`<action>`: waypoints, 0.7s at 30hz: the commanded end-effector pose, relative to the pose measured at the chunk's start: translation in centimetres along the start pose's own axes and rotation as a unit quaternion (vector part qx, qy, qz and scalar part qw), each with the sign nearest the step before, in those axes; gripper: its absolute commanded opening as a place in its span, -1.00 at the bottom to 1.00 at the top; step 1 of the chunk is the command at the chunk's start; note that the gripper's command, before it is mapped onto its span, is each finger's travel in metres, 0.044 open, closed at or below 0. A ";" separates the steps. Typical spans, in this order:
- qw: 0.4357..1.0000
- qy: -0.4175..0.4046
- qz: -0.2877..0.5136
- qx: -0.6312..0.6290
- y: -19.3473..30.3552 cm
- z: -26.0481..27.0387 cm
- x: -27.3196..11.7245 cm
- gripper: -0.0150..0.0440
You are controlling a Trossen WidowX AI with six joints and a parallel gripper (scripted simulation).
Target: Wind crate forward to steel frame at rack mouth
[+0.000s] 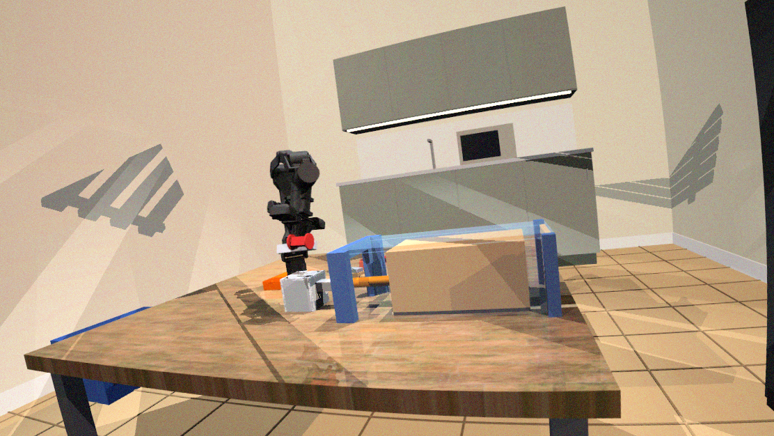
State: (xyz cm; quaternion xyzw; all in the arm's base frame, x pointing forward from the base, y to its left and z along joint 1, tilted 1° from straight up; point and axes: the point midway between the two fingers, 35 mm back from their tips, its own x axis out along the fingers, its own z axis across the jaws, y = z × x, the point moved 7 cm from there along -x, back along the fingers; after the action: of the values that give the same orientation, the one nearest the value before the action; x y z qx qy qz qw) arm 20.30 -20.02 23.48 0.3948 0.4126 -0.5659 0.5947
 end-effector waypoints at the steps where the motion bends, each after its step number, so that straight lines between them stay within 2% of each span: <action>1: 0.999 -0.043 0.003 0.004 -0.1 -0.4 -0.4 -0.49; 21: 0.978 -0.210 0.001 0.006 0.0 -2.7 0.2 -0.49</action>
State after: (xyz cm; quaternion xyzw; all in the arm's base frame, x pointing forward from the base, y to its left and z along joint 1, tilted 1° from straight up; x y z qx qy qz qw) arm 20.26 -17.92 22.15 0.2900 0.3057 -0.6265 0.6557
